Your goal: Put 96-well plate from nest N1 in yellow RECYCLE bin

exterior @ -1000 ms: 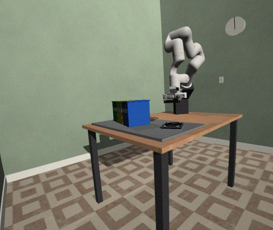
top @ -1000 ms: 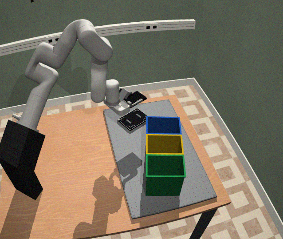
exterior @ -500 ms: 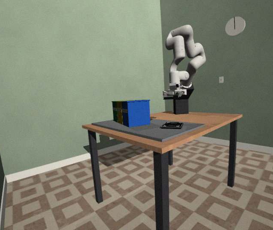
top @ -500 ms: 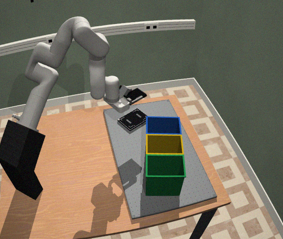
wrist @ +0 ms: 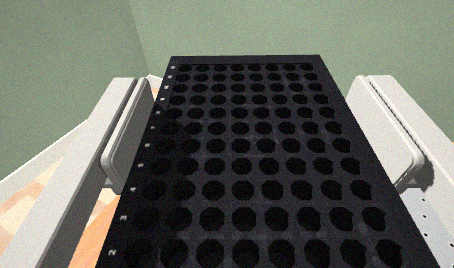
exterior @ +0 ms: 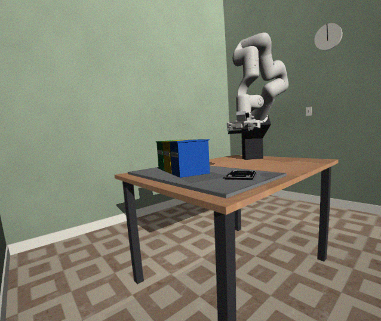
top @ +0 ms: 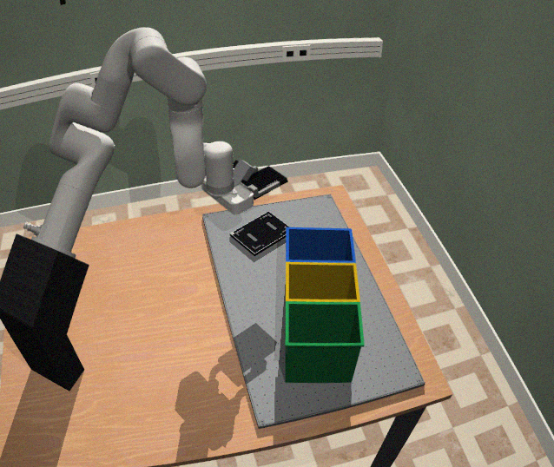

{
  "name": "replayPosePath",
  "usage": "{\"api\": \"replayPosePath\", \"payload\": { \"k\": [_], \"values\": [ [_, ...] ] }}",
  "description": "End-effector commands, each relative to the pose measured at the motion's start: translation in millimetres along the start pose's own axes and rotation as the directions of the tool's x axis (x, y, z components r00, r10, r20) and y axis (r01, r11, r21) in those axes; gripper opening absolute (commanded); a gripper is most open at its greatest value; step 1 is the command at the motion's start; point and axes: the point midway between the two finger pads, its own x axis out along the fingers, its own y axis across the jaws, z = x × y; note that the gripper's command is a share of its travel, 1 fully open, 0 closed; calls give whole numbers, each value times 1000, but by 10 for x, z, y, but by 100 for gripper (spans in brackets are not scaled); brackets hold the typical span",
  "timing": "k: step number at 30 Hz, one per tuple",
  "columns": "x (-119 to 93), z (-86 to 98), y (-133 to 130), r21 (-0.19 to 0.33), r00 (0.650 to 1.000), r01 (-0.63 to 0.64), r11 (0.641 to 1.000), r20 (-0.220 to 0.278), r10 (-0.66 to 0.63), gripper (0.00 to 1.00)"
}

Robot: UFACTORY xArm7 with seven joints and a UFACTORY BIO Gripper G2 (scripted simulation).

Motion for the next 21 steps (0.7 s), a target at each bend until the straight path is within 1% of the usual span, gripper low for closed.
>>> {"api": "replayPosePath", "payload": {
  "k": [1,14,17,21],
  "values": [
    [7,60,-8,-1,1000,2,1000,1,-2,0],
    [7,60,-8,-1,1000,2,1000,1,-2,0],
    [-25,58,-102,-1,995,101,995,1,-101,0],
    [-68,54,-229,-1,973,233,973,1,-233,0]
  ]
}}
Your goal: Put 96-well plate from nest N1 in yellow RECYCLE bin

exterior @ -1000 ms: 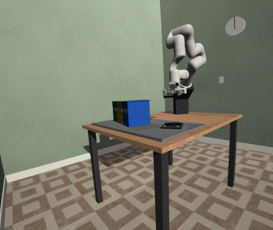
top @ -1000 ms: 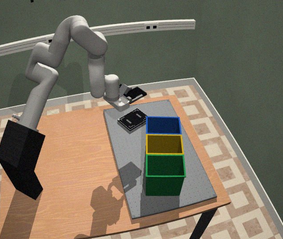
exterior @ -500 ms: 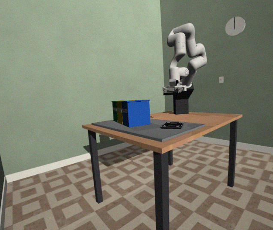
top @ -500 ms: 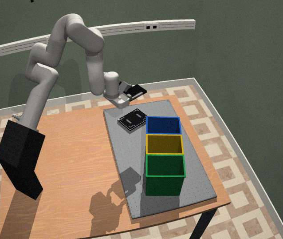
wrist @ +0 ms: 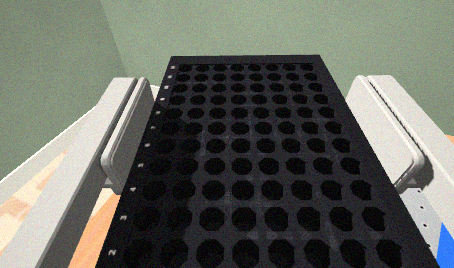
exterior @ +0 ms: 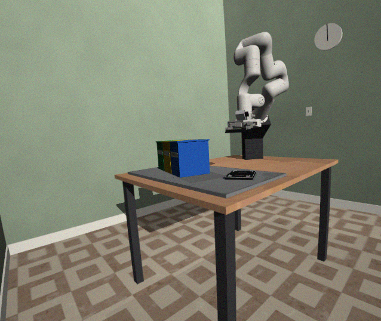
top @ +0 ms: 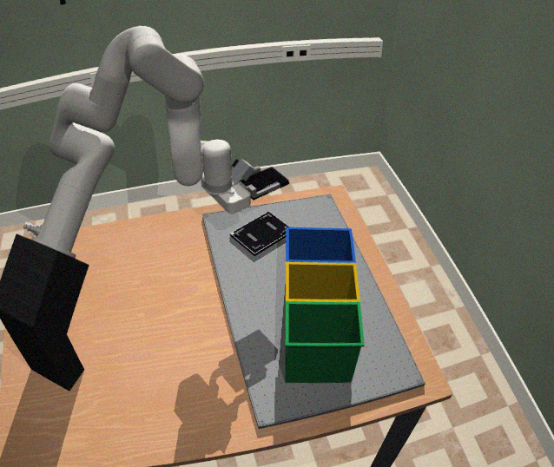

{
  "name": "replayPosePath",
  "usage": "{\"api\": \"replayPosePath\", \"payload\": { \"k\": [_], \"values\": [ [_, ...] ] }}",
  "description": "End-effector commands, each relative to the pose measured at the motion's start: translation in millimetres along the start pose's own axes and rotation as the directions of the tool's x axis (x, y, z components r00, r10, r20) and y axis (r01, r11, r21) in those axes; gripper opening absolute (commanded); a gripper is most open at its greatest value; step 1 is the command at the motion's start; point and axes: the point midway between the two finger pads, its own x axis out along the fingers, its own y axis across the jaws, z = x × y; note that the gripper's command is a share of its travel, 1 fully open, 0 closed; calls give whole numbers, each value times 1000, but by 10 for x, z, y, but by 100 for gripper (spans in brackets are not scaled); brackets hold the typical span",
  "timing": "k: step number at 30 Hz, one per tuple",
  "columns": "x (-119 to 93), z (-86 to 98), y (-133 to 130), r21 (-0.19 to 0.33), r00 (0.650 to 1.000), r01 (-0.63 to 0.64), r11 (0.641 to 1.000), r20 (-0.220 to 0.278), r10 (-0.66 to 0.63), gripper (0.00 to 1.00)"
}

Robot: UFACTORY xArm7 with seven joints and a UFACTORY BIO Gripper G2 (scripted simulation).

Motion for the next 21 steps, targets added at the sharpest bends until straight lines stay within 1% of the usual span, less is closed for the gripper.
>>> {"api": "replayPosePath", "payload": {
  "k": [1,4,7,9,13,17,18,21],
  "values": [
    [-27,6,-173,-3,984,176,984,2,-176,0],
    [-50,4,-271,-2,962,274,962,3,-274,0],
    [-73,2,-368,-2,930,368,930,3,-368,0],
    [-73,2,-368,-2,930,368,930,3,-368,0],
    [-104,-1,-497,-2,872,489,872,3,-489,0],
    [-134,-4,-627,-1,800,600,800,3,-600,0],
    [-142,-5,-660,-1,790,613,790,3,-613,0],
    [-166,-7,-757,-1,790,613,790,3,-613,0]
  ]
}}
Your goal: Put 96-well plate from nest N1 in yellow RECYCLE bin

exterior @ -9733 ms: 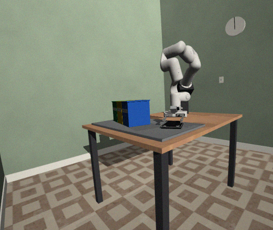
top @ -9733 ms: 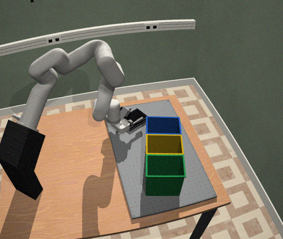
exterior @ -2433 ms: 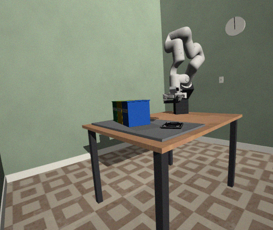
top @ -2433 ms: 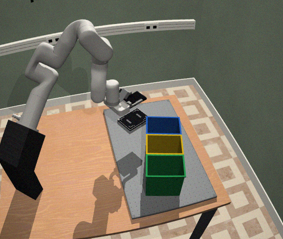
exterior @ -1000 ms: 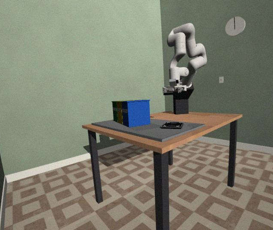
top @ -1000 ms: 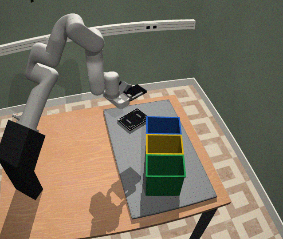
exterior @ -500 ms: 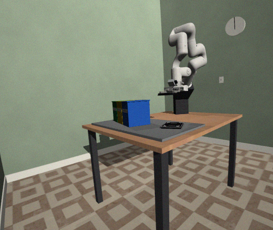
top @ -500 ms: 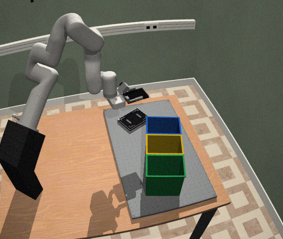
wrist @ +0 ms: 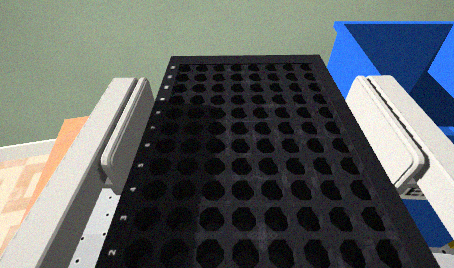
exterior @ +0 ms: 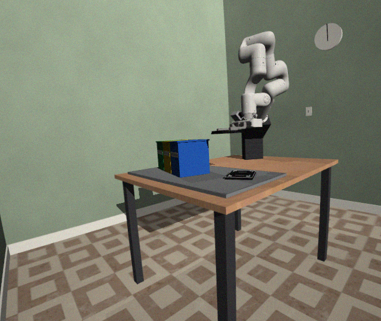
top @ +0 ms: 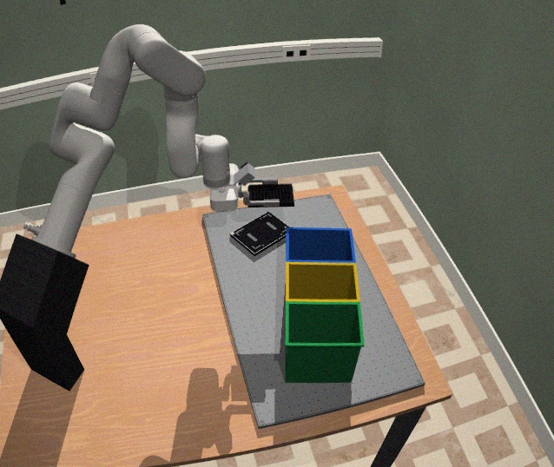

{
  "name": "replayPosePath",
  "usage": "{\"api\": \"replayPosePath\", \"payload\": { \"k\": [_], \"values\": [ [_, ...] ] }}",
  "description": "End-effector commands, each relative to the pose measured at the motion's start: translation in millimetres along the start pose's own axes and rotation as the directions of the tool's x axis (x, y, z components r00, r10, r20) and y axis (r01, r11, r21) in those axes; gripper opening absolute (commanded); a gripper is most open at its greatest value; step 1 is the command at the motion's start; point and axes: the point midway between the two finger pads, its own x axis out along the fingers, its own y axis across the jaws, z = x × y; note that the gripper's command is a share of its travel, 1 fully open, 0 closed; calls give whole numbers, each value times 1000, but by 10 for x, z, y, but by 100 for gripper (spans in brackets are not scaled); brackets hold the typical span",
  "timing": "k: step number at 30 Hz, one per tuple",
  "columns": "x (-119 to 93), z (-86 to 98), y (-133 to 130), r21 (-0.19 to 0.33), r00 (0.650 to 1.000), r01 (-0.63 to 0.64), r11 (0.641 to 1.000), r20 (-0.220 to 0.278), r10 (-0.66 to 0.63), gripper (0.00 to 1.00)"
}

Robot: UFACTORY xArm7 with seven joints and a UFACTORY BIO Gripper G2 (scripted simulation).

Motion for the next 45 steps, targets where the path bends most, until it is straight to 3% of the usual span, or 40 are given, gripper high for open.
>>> {"api": "replayPosePath", "payload": {
  "k": [1,45],
  "values": [
    [99,7,-180,-10,998,66,998,0,-66,0],
    [547,-11,-1370,-11,998,66,998,1,-66,0]
  ]
}}
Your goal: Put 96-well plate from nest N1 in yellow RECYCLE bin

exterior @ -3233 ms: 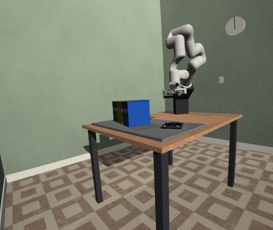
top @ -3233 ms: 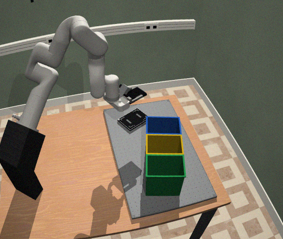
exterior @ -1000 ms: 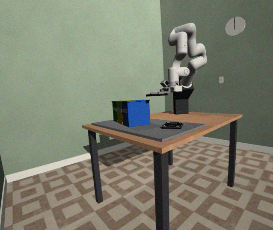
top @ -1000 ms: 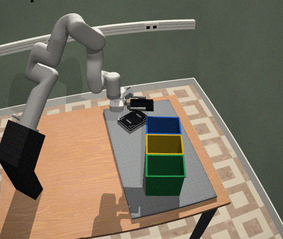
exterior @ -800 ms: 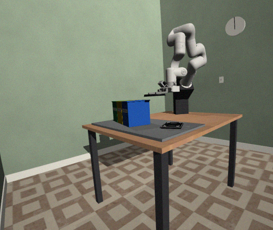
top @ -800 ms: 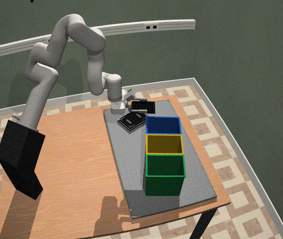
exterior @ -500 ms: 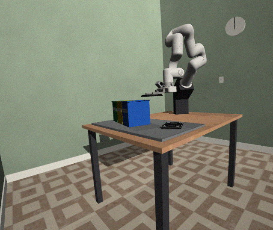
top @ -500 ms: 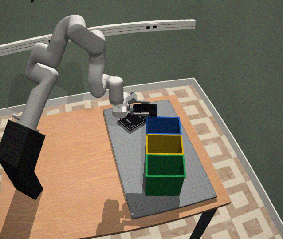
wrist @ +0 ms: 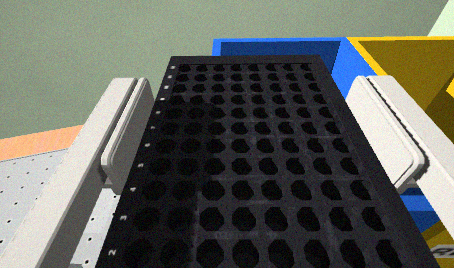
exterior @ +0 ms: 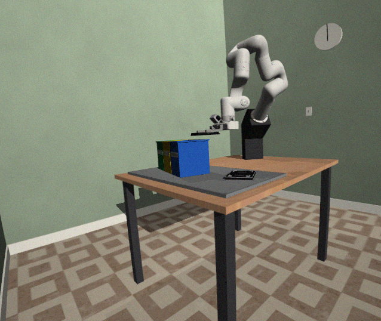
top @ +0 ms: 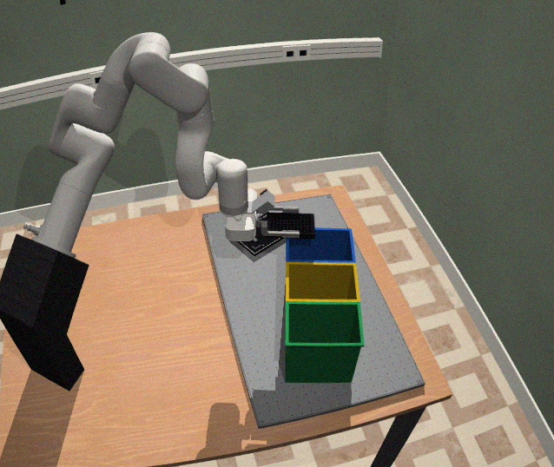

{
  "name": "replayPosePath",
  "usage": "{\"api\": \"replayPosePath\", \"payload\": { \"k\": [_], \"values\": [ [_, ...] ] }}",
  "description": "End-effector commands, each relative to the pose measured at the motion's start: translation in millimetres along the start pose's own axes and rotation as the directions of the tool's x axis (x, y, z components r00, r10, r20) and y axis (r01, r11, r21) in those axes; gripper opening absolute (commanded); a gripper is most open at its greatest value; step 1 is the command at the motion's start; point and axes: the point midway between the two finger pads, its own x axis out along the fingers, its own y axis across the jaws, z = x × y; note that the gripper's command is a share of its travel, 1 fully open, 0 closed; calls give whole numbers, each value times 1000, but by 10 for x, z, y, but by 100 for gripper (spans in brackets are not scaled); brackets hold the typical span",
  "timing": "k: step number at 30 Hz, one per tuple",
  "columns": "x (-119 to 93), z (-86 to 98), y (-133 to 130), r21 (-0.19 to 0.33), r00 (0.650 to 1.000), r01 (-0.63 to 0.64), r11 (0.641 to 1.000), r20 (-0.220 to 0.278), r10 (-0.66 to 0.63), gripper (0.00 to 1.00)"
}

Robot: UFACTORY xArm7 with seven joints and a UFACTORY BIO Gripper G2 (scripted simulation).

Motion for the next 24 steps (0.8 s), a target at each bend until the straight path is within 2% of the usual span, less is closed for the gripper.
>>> {"api": "replayPosePath", "payload": {
  "k": [1,24],
  "values": [
    [92,4,-162,1,1000,0,1000,5,0,0],
    [382,-11,-801,0,1000,0,1000,5,0,0]
  ]
}}
